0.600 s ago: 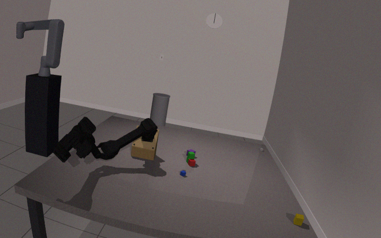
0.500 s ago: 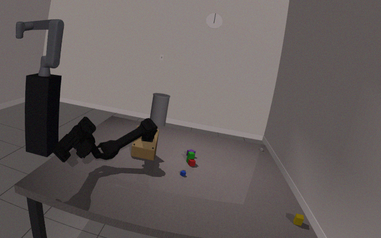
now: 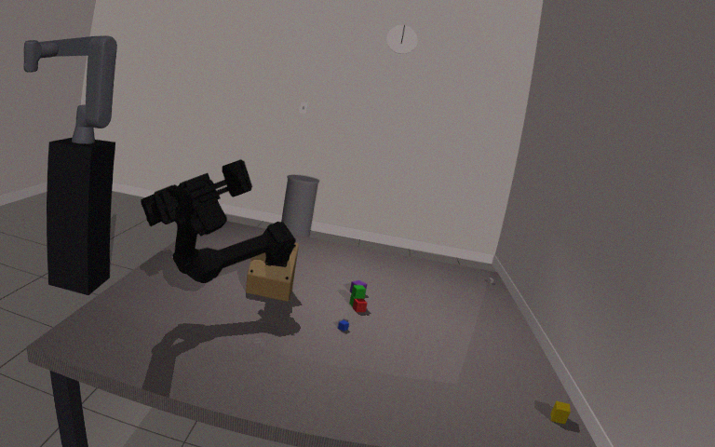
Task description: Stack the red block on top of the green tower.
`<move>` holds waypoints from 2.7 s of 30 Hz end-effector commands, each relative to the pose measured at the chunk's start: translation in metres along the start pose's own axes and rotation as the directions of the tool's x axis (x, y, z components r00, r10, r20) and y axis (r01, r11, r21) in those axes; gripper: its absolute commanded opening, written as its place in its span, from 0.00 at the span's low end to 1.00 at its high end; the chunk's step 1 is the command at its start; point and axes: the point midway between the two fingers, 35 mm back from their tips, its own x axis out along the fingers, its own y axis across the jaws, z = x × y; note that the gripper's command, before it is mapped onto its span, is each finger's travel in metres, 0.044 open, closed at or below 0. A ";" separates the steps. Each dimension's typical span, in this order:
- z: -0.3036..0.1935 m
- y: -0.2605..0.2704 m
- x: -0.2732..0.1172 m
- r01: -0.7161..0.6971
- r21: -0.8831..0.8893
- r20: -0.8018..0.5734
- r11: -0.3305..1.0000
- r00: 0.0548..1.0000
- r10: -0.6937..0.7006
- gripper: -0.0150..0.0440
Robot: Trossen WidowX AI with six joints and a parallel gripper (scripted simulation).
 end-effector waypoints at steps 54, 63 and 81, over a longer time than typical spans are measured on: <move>0.333 -0.544 -0.269 0.601 0.021 0.976 -0.799 -0.188 -0.115 1.00; 0.379 -0.501 -0.340 0.328 0.313 0.930 -0.891 -0.295 0.218 1.00; 0.419 -0.469 -0.364 0.244 0.386 0.901 -0.890 -0.305 0.307 1.00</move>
